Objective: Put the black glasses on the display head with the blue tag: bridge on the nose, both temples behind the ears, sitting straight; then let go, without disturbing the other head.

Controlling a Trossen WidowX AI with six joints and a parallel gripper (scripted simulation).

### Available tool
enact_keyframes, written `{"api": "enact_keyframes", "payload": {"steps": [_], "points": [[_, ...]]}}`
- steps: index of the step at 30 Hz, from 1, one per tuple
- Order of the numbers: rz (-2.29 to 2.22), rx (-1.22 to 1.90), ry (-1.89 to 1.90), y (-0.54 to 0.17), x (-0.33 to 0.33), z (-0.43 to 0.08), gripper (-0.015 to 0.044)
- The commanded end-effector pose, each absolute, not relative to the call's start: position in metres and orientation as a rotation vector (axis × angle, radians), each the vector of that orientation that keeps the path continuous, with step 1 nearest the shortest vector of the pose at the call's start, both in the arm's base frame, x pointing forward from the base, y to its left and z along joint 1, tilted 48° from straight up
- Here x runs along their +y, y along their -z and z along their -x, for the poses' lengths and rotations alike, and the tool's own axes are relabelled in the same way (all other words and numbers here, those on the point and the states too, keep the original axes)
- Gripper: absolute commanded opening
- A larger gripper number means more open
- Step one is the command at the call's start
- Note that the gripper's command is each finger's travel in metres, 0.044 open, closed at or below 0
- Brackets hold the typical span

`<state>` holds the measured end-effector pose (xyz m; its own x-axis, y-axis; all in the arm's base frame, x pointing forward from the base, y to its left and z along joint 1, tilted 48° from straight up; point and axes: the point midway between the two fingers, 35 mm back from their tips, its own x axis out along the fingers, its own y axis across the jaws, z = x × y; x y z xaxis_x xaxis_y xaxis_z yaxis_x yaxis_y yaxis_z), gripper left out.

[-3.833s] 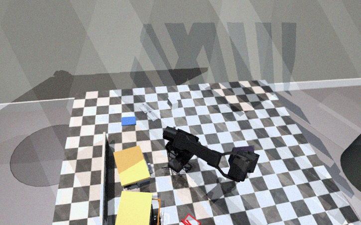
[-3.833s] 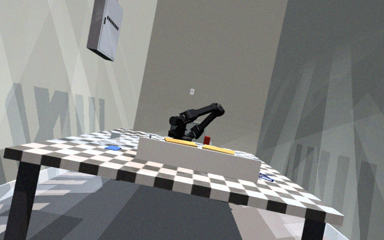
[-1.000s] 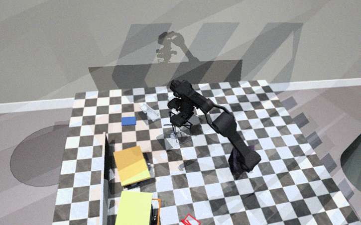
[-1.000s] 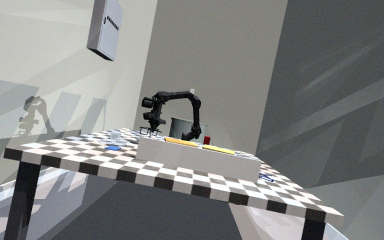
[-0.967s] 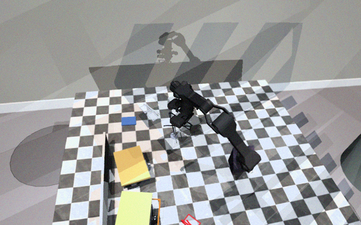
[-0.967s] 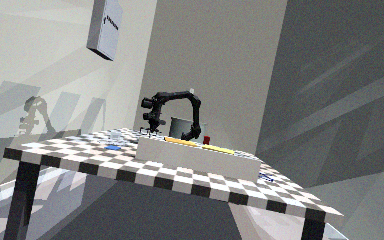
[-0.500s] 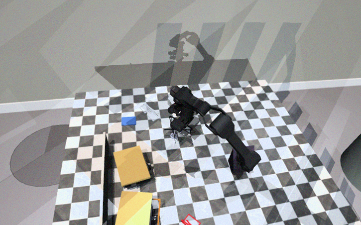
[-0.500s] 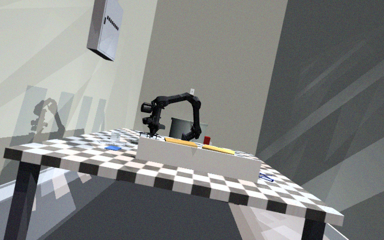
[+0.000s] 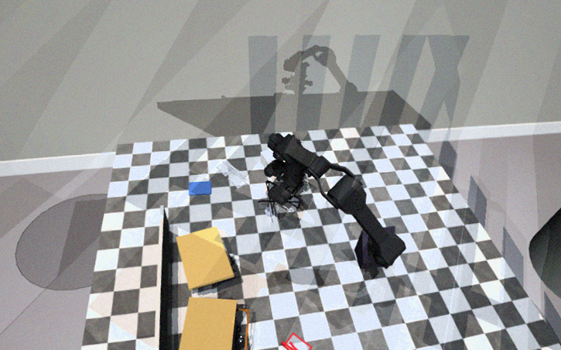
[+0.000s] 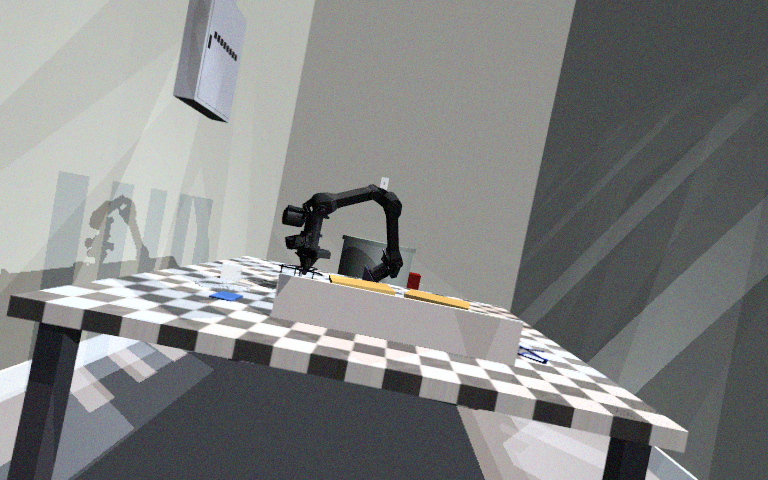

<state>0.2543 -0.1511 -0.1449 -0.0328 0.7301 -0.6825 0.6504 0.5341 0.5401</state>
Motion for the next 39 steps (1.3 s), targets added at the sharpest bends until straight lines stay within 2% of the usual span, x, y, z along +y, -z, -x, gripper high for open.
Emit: {"api": "enact_keyframes", "payload": {"steps": [1, 39], "points": [[-1.16, 1.734, -0.094, 0.145, -0.152, -0.25, 0.0], [-1.159, 1.736, -0.093, 0.144, -0.152, -0.225, 0.0]]}}
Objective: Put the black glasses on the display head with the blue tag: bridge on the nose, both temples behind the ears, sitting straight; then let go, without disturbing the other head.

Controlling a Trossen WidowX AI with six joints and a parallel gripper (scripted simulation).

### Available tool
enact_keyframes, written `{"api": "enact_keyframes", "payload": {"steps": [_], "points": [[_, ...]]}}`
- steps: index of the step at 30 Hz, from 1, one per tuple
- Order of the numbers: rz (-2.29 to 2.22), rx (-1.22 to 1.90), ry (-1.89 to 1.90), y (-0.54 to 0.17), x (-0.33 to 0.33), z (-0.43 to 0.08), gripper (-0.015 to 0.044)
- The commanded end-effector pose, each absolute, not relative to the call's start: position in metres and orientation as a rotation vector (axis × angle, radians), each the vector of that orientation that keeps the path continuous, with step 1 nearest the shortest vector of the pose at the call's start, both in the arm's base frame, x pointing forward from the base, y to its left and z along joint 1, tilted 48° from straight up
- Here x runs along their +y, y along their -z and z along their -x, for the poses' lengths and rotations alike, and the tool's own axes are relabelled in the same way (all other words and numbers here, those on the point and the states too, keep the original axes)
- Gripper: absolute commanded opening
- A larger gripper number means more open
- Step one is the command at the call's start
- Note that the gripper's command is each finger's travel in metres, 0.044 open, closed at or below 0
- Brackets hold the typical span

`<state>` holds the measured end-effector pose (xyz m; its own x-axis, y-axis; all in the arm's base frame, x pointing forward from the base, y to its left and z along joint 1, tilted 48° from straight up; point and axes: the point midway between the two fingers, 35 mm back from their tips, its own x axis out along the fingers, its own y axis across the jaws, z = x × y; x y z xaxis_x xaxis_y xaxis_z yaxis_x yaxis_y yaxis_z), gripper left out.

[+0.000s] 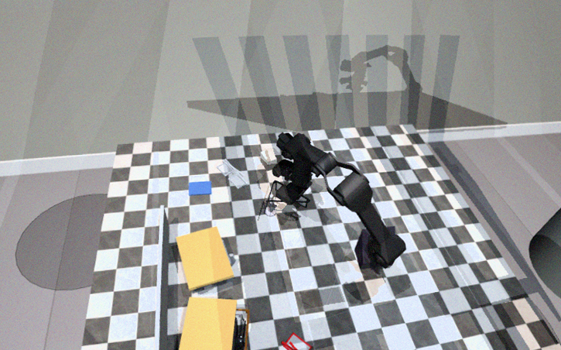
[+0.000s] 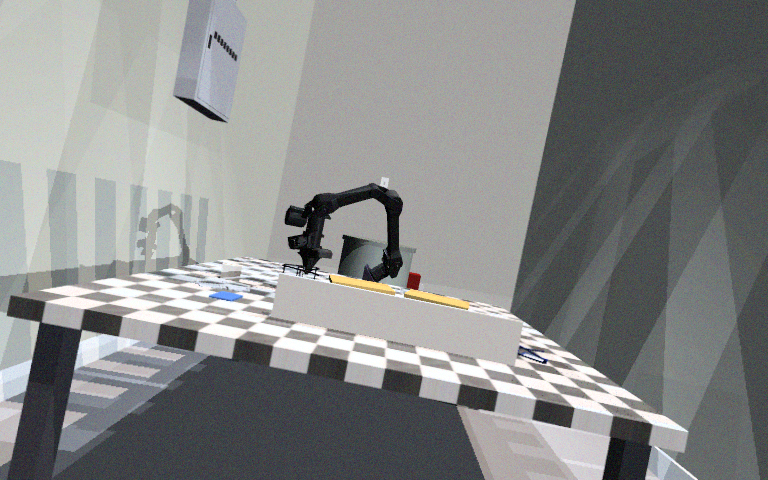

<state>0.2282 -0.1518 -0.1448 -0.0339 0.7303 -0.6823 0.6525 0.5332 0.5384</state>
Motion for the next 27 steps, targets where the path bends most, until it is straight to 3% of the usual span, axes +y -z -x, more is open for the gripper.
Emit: {"api": "enact_keyframes", "payload": {"steps": [1, 27], "points": [[-1.16, 1.736, -0.093, 0.144, -0.152, -0.224, 0.0], [-1.16, 1.737, -0.092, 0.14, -0.149, -0.211, 0.0]]}}
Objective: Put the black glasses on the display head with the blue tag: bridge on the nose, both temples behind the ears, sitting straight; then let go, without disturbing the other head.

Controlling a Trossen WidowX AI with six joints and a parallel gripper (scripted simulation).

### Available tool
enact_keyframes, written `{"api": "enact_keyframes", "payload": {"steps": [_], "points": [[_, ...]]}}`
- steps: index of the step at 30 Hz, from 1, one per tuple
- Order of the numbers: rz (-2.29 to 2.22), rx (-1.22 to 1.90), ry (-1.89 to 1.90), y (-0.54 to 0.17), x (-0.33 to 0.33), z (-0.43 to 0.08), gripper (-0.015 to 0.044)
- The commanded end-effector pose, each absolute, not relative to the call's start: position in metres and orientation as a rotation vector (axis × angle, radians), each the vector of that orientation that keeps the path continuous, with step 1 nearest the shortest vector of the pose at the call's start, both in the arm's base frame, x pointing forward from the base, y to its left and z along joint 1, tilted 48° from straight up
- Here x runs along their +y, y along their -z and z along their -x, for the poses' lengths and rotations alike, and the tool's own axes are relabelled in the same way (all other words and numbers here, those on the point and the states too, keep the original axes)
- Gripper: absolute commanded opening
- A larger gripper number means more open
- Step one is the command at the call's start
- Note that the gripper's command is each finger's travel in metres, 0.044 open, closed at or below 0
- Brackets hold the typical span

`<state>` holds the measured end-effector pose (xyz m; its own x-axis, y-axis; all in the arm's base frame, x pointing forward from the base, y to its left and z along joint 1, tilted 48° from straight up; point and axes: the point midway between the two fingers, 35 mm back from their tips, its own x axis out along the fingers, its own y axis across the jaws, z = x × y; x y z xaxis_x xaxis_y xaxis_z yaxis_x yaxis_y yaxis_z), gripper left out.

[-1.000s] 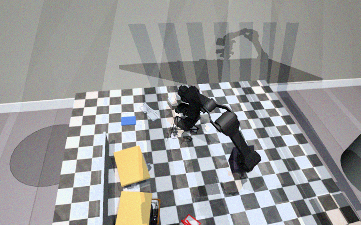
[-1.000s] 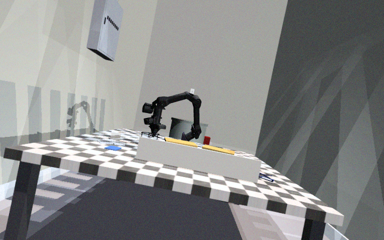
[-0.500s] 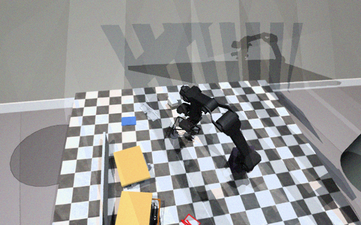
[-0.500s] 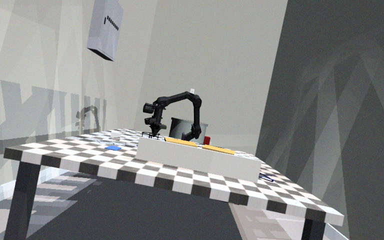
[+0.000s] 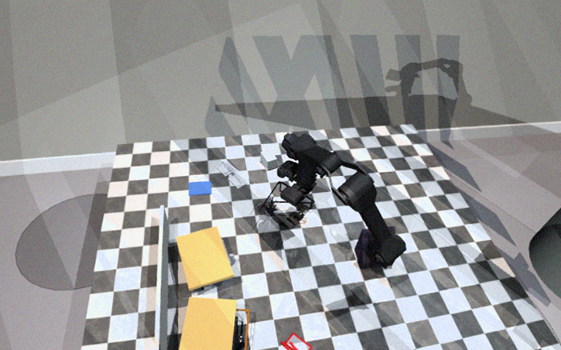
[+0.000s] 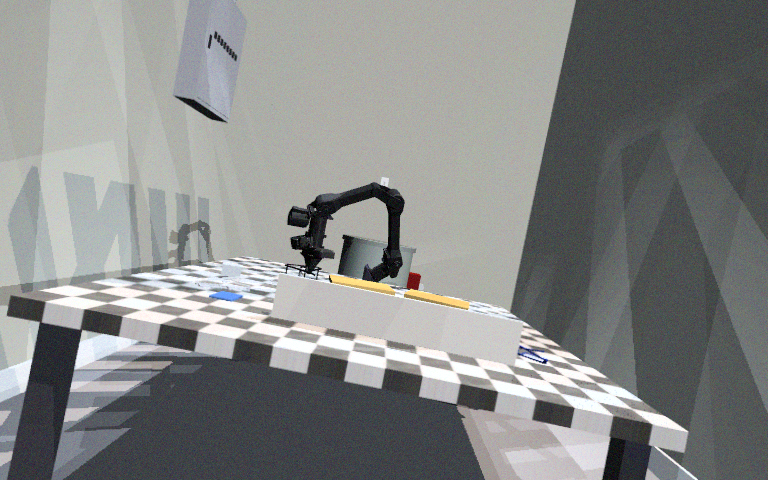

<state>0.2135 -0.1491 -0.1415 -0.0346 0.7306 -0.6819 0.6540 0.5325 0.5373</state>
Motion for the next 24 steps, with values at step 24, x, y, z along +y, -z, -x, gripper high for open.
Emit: {"api": "enact_keyframes", "payload": {"steps": [24], "points": [[-1.16, 1.737, -0.092, 0.1362, -0.1459, -0.2019, 0.0]]}}
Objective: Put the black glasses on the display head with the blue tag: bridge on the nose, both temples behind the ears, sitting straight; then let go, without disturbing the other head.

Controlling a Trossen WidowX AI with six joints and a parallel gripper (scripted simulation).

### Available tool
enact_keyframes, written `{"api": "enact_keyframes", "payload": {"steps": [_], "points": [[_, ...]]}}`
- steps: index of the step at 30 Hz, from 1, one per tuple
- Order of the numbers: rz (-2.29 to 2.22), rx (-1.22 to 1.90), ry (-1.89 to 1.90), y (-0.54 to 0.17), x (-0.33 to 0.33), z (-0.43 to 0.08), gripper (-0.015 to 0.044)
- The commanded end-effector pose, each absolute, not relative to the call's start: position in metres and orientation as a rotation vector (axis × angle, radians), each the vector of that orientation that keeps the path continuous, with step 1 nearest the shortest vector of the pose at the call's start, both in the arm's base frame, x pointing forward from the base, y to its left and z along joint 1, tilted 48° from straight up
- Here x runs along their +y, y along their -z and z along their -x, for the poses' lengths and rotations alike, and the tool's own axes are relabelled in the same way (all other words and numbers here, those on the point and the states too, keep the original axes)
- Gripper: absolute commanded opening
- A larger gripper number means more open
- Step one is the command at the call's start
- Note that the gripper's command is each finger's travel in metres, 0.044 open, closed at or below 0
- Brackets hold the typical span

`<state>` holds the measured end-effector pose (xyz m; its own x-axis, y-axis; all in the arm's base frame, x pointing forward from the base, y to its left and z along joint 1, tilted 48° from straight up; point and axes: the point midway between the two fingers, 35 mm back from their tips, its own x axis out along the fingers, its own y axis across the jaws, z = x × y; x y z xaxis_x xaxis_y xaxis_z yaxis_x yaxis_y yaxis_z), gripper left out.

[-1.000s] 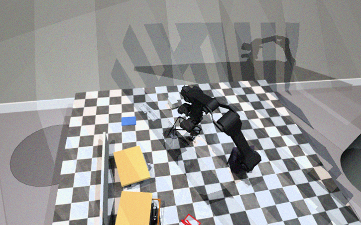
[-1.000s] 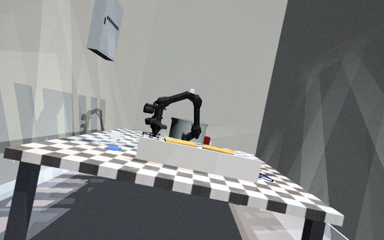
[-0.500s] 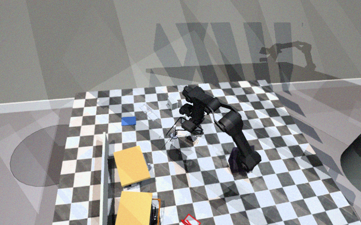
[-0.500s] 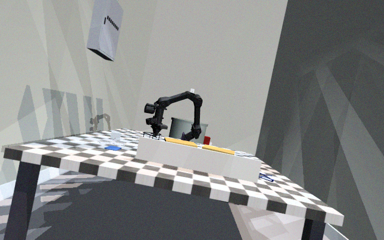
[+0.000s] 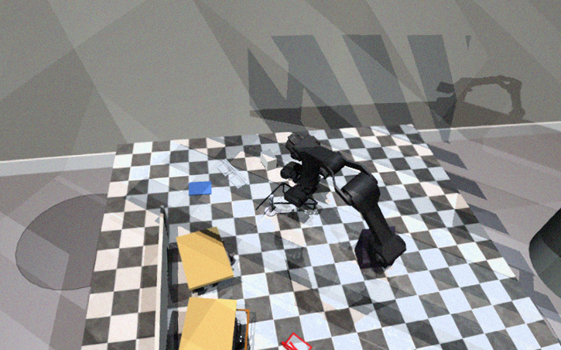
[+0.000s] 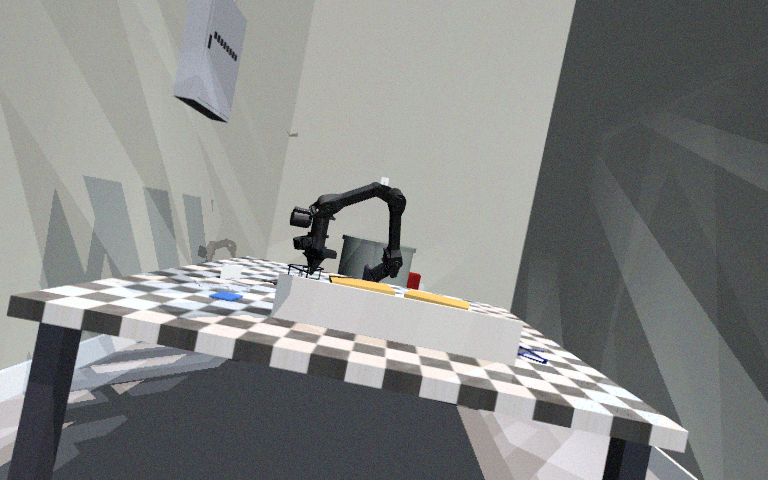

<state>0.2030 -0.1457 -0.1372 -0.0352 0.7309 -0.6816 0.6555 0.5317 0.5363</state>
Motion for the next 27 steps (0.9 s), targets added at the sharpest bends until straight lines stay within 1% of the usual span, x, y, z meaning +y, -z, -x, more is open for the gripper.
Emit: {"api": "enact_keyframes", "payload": {"steps": [1, 27], "points": [[-1.16, 1.737, -0.092, 0.1363, -0.146, -0.2022, 0.0], [-1.16, 1.737, -0.092, 0.14, -0.1494, -0.2082, 0.0]]}}
